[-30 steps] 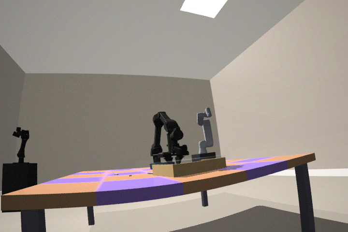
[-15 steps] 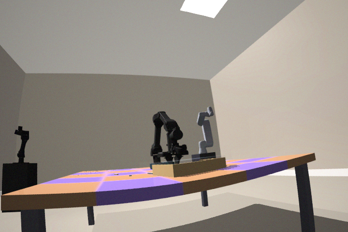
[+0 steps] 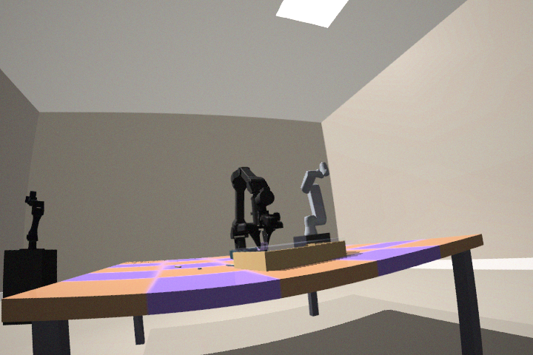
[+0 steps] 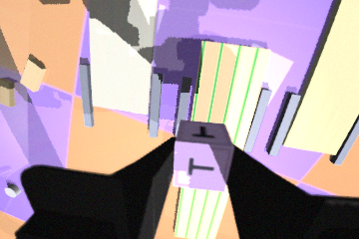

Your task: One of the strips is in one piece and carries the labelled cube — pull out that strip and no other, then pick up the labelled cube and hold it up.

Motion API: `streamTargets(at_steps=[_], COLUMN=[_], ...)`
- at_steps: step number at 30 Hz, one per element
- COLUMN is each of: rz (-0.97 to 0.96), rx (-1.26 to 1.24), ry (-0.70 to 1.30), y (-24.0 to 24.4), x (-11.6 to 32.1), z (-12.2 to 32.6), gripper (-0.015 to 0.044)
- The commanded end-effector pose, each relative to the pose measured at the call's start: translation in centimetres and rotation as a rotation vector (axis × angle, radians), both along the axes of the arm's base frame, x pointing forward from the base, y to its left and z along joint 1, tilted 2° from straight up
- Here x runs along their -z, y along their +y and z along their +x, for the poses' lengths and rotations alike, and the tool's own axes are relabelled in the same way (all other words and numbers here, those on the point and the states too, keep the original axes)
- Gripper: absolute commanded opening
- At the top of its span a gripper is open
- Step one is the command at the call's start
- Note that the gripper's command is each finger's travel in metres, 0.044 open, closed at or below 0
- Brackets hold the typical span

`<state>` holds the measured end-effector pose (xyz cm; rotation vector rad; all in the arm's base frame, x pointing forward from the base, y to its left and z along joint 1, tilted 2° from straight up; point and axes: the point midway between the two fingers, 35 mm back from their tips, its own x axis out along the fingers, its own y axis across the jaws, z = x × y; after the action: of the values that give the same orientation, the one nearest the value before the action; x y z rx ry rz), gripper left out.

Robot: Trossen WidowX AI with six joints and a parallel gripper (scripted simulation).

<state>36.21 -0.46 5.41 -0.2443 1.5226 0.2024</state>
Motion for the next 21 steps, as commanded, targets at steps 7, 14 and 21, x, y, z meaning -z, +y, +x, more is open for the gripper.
streamTargets(at_steps=[7,14,21], rz=[-0.005,-0.005,-0.005], rx=[0.006,0.006,0.006], ry=[0.003,0.005,0.006], y=[0.0,0.0,0.1], x=[-0.2,-0.1,-0.8], z=[-2.5,-5.0,-5.9], gripper=[0.0000,0.0000,0.0000])
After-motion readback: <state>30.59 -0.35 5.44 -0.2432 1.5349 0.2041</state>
